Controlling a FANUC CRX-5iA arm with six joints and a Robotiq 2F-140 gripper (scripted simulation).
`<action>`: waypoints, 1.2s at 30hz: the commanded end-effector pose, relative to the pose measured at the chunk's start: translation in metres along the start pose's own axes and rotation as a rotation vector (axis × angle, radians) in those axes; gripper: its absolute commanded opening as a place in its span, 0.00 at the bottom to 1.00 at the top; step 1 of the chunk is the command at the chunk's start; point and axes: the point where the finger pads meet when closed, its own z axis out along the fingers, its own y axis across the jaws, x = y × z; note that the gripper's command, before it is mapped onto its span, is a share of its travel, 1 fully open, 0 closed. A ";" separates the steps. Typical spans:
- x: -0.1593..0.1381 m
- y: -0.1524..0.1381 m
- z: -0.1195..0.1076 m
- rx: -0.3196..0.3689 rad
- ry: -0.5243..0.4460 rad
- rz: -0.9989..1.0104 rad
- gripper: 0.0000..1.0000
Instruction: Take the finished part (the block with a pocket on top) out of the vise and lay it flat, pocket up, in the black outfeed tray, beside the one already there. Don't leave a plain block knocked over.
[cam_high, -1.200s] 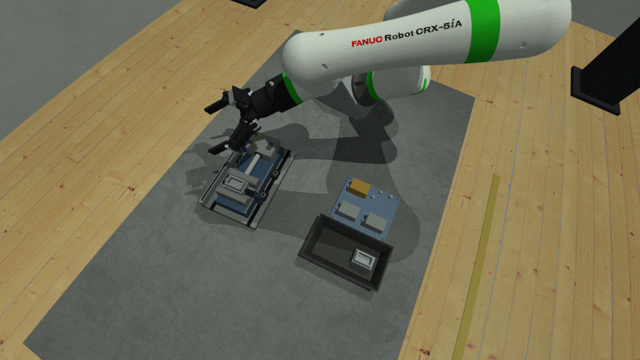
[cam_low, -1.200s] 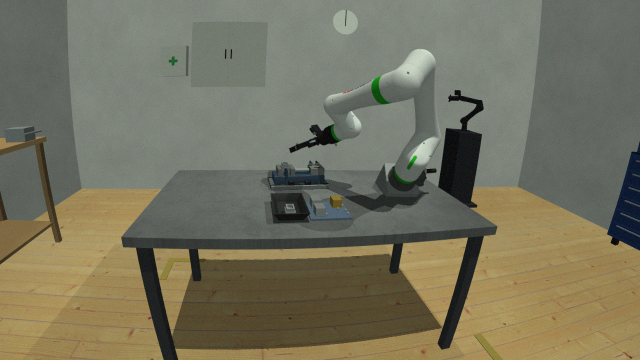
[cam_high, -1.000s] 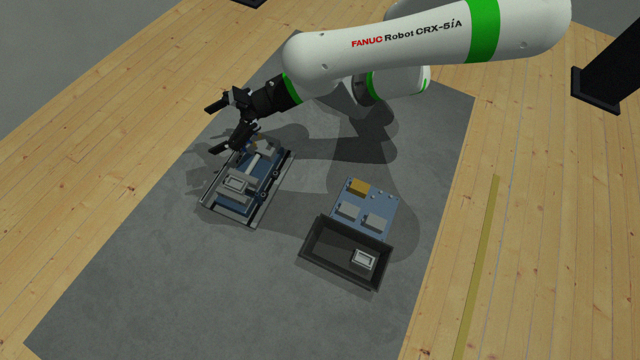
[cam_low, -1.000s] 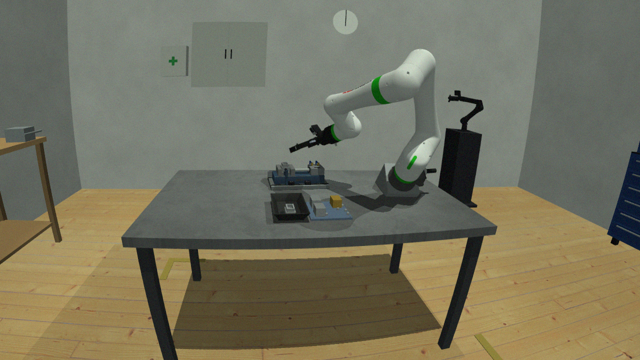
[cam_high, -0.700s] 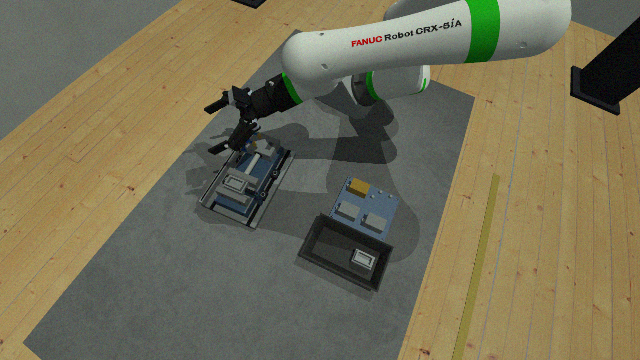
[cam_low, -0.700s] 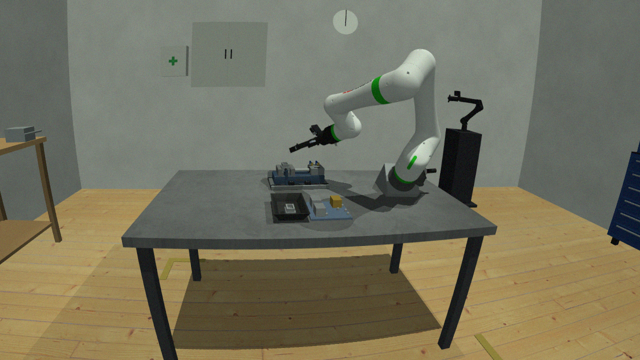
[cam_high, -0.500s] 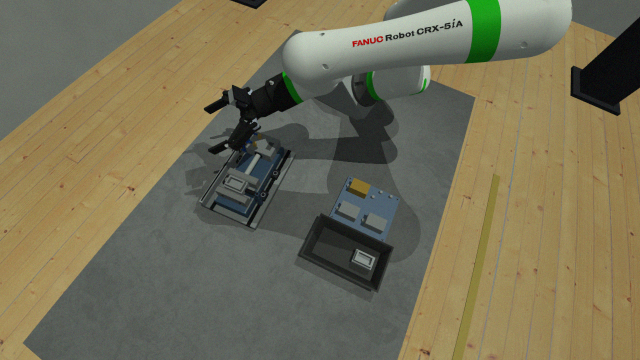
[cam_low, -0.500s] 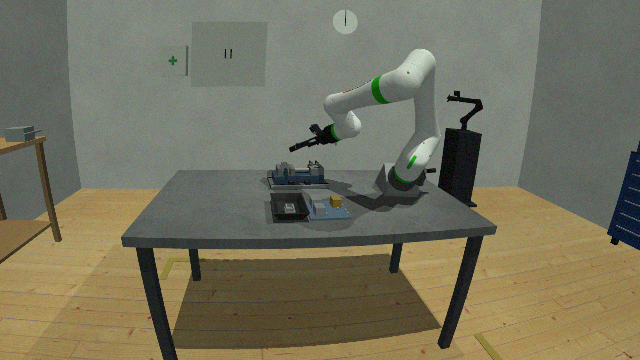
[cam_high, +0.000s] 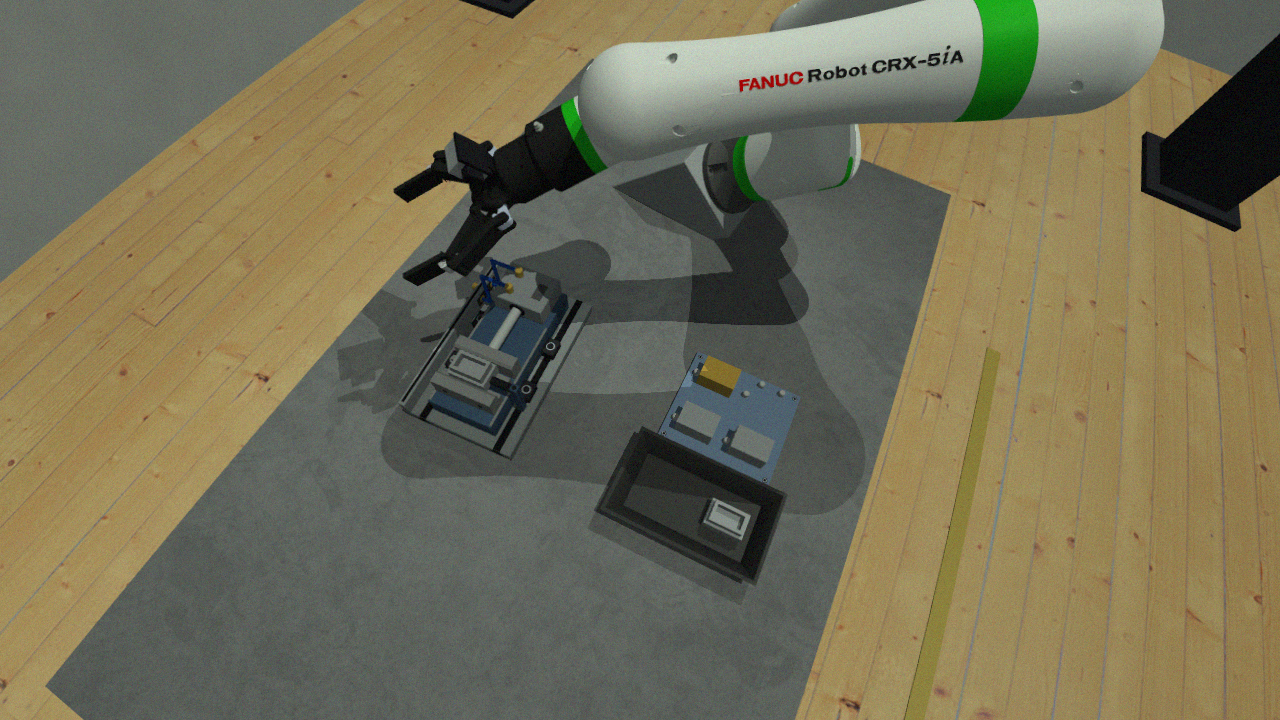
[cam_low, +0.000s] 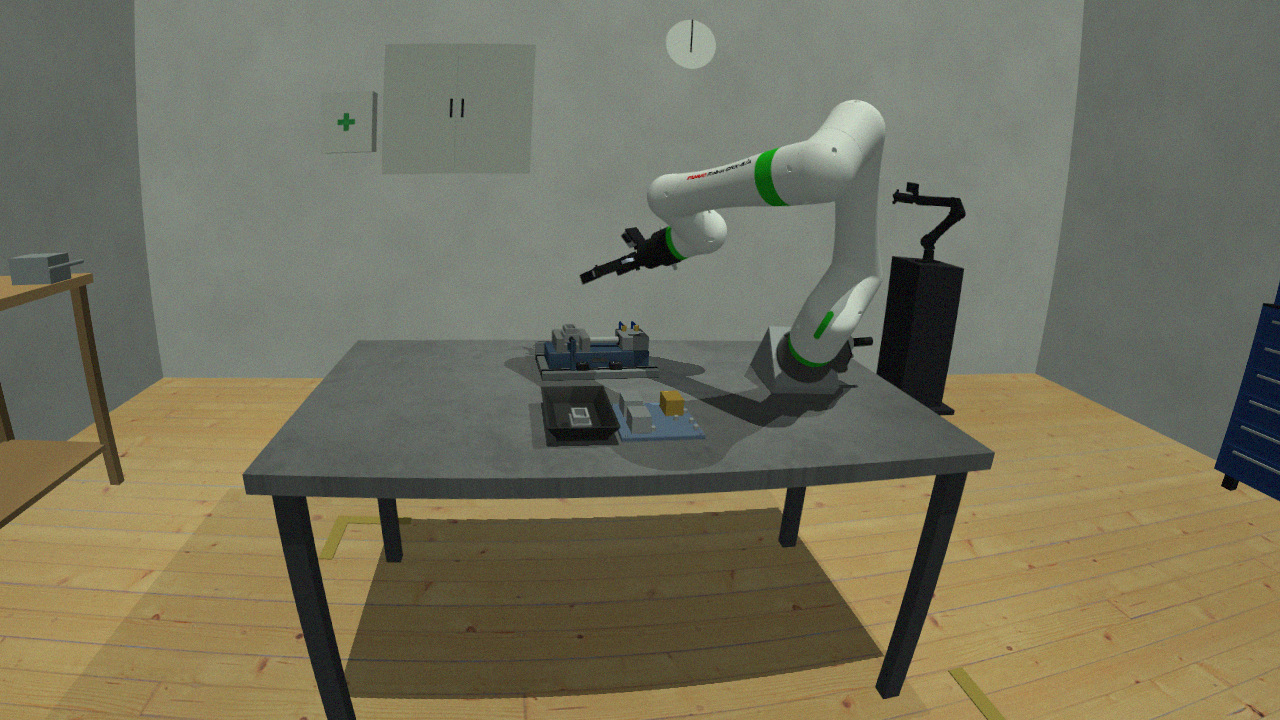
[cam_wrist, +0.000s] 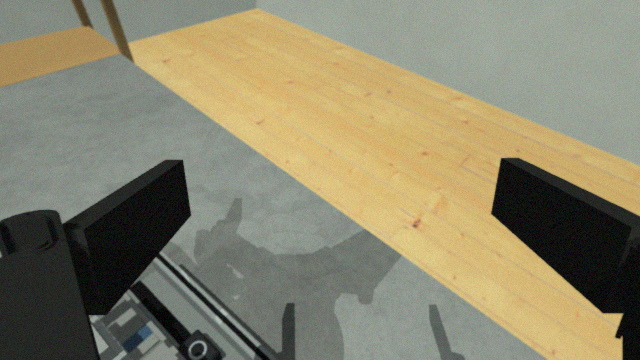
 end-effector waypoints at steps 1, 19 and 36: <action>0.016 0.001 -0.007 -0.013 -0.012 0.001 1.00; 0.038 0.001 -0.017 -0.019 -0.008 0.002 1.00; 0.026 -0.104 0.024 0.135 -0.330 0.232 1.00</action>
